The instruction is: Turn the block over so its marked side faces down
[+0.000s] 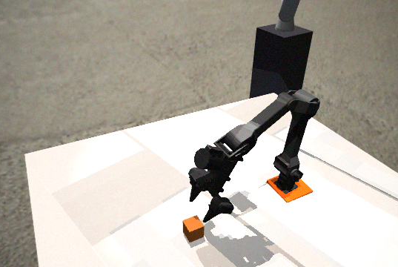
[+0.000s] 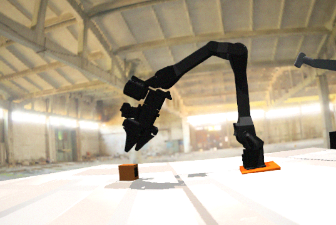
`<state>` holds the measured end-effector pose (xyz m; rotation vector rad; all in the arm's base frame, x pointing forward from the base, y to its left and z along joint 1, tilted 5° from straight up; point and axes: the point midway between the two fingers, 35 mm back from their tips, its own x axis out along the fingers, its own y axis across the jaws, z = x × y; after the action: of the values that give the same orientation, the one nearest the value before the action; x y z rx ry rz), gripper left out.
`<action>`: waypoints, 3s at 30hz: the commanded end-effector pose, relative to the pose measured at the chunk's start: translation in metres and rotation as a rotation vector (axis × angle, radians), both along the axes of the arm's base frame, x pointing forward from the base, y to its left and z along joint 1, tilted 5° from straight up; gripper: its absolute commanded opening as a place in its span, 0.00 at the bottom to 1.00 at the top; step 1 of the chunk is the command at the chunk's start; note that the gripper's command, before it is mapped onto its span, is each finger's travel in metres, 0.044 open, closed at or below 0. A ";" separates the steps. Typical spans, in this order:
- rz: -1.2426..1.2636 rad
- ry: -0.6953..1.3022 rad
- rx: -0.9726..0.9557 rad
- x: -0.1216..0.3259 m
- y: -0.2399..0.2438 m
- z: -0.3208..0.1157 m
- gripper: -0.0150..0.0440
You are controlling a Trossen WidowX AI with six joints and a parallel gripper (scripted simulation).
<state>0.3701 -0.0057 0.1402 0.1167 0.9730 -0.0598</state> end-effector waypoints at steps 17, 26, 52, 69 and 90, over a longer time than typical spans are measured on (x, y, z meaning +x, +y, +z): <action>0.046 0.513 0.054 0.028 -0.002 0.031 1.00; 0.046 0.513 0.054 0.030 -0.001 0.004 1.00; 0.046 0.513 0.054 0.034 0.002 -0.039 1.00; 0.046 0.513 0.054 0.035 0.003 -0.056 0.78; 0.046 0.513 0.054 0.035 0.003 -0.056 0.41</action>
<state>0.4047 -0.0029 0.0846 0.1250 1.4897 -0.0209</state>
